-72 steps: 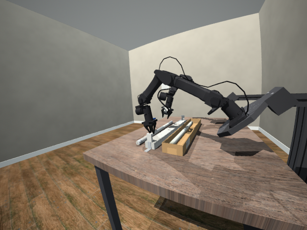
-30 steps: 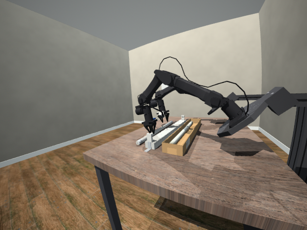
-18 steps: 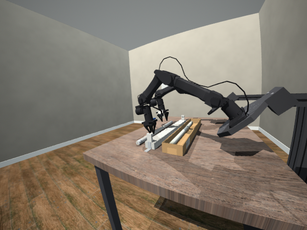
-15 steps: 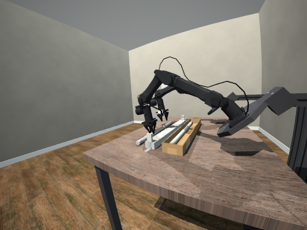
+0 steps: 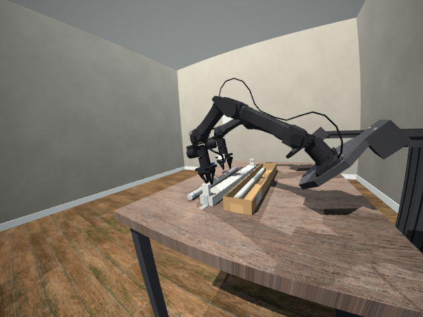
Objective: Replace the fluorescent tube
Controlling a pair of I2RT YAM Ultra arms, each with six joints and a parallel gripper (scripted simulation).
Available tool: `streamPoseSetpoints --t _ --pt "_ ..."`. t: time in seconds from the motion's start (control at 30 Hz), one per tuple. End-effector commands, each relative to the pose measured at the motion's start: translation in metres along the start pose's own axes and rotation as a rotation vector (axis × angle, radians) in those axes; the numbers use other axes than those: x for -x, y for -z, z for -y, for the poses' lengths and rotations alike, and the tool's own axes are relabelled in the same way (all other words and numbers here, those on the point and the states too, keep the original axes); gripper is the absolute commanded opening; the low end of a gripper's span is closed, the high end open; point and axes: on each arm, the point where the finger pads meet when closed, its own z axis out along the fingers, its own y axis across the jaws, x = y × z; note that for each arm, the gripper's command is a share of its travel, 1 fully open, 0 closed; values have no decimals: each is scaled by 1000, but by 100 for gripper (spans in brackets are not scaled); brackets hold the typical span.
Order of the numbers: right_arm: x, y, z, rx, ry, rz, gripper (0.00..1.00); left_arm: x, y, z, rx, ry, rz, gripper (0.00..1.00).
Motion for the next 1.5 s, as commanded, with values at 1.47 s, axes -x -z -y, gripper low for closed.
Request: streamPoseSetpoints --t 1.47 --pt "18 3 12 -52 -8 73 49 4 28 -15 68 -7 28 11"
